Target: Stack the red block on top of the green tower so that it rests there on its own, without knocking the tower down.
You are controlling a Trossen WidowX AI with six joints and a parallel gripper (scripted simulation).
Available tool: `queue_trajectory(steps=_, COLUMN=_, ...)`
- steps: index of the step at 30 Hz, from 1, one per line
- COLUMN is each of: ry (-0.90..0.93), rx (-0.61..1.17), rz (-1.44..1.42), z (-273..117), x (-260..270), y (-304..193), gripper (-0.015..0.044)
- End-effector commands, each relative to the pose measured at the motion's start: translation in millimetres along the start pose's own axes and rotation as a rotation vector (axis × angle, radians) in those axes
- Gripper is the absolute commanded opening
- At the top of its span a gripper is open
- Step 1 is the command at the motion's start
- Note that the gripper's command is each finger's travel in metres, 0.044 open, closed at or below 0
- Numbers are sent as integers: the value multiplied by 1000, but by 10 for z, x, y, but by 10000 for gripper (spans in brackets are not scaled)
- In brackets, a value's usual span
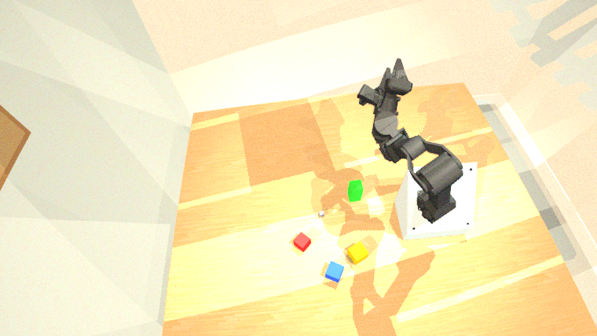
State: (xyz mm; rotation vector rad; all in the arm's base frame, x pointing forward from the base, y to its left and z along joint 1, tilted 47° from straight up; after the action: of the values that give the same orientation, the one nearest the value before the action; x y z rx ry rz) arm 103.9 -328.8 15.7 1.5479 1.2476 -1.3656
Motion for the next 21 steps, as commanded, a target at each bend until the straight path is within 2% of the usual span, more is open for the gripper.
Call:
queue_trajectory(steps=1, ry=3, rx=-7, rz=-3, z=1, x=4, y=18, gripper=426)
queue_trajectory(steps=2, ry=14, rx=-28, rz=-12, z=1, x=18, y=72, gripper=440)
queue_trajectory(steps=10, ry=194, rx=-356, rz=-156, z=-130, x=231, y=883, gripper=440)
queue_trajectory(steps=21, ry=519, rx=-773, rz=-345, z=-768, x=522, y=1745, gripper=440)
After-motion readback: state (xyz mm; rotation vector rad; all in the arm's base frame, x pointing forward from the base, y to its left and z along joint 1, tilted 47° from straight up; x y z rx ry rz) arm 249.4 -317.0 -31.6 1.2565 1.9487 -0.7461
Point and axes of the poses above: the point midway between the two fingers, 35 mm back from their tips, its own z axis out along the fingers, its own x axis across the jaws, y = z × x, the point moved 5 cm from there along -z, back along the fingers, and after that the axes turned 7 degrees about -z, right-handed, at the moved point
